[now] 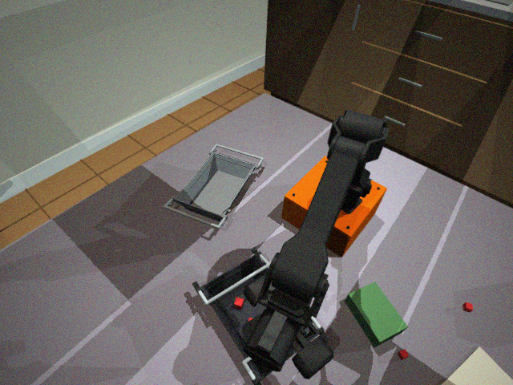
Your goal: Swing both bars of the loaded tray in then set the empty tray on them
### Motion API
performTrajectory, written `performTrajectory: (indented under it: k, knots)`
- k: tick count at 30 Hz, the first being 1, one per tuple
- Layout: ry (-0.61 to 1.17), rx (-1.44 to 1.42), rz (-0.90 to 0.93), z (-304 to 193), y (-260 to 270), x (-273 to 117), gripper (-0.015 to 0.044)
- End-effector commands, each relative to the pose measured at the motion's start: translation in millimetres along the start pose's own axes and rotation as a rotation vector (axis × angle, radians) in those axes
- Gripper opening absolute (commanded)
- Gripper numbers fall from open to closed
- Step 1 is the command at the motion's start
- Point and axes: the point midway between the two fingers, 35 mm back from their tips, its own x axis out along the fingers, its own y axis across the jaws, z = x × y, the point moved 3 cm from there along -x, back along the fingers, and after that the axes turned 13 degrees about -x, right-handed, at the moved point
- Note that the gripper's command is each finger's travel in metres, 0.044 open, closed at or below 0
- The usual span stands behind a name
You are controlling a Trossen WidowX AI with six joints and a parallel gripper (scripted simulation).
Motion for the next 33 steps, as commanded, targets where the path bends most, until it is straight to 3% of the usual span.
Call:
performTrajectory:
  k: [1, 2, 10, 19, 23, 24, 33]
  knots:
    - [0.000, 0.000, 0.000, 0, 0, 0, 0.0000]
    - [0.000, 0.000, 0.000, 0, 0, 0, 0.0000]
    - [0.000, 0.000, 0.000, 2, 0, -6, 0.0210]
    - [-0.001, 0.000, 0.001, 9, 2, -107, 0.0440]
    - [0.000, 0.000, 0.001, 1, 0, -150, 0.0440]
    - [0.004, -0.007, -0.001, 9, -2, -116, 0.0440]
    - [0.019, -0.159, -0.015, -5, -147, -82, 0.0440]
